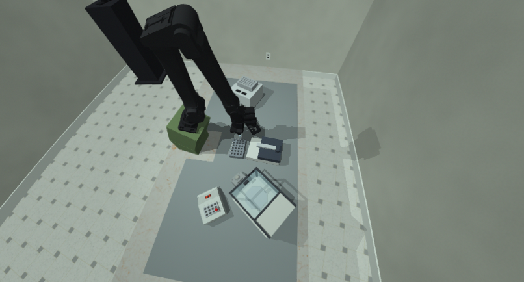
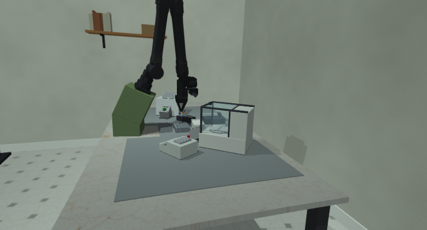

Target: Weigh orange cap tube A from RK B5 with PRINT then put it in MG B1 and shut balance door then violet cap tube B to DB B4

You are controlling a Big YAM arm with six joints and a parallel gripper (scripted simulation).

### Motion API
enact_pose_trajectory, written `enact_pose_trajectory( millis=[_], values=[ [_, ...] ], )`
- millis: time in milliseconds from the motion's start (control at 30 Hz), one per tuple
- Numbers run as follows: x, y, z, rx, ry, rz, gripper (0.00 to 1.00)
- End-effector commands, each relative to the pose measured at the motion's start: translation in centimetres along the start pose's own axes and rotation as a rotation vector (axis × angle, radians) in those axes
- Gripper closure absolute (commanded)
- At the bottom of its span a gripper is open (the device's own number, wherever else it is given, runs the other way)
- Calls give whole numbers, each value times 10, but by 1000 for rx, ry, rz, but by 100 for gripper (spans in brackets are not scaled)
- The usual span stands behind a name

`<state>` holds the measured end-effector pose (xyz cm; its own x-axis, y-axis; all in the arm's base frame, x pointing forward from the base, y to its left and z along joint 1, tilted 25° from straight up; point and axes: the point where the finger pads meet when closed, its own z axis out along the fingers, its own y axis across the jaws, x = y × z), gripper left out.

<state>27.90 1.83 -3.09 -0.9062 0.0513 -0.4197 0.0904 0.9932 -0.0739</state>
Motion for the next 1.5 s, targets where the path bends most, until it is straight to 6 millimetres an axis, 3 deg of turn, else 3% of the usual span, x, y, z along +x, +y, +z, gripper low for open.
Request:
enact_pose_trajectory(
  millis=[0, 467, 1467],
  values=[
    [-8, 5, -9, -6, -22, 1, 91],
    [-17, 8, -33, -9, -34, 4, 91],
    [-10, 4, -29, -4, -20, 1, 91]
  ],
)
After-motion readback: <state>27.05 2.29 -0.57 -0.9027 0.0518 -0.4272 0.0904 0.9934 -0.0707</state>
